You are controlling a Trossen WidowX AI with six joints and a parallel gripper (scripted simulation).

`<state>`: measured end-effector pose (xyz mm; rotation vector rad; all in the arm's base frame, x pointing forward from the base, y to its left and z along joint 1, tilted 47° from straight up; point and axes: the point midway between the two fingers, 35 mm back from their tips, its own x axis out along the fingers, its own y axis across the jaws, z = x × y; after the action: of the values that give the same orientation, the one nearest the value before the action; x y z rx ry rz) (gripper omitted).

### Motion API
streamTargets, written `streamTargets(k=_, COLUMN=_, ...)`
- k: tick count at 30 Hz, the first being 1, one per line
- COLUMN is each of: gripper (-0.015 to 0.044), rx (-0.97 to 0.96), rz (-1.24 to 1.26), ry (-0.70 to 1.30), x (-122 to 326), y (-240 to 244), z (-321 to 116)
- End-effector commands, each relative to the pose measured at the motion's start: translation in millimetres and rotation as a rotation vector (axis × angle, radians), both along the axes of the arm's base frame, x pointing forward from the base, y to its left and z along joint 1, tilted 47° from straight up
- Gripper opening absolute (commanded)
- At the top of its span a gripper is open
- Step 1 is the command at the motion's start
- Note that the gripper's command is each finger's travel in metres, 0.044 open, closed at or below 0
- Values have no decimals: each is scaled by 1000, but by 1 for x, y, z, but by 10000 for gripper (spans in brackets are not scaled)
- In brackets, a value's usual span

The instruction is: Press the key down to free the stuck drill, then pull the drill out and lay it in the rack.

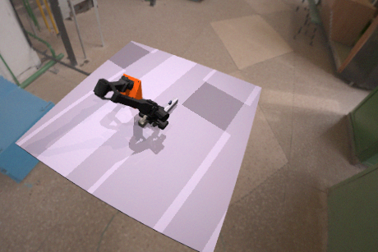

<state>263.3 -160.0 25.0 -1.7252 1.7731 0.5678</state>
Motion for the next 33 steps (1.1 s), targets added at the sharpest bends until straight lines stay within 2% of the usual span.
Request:
streamTargets(k=1, gripper=0, rx=6, rz=7, ry=-1, x=1, y=-2, z=5)
streamTargets(k=33, gripper=0, rx=4, rz=7, ry=-2, x=-4, y=-26, z=39)
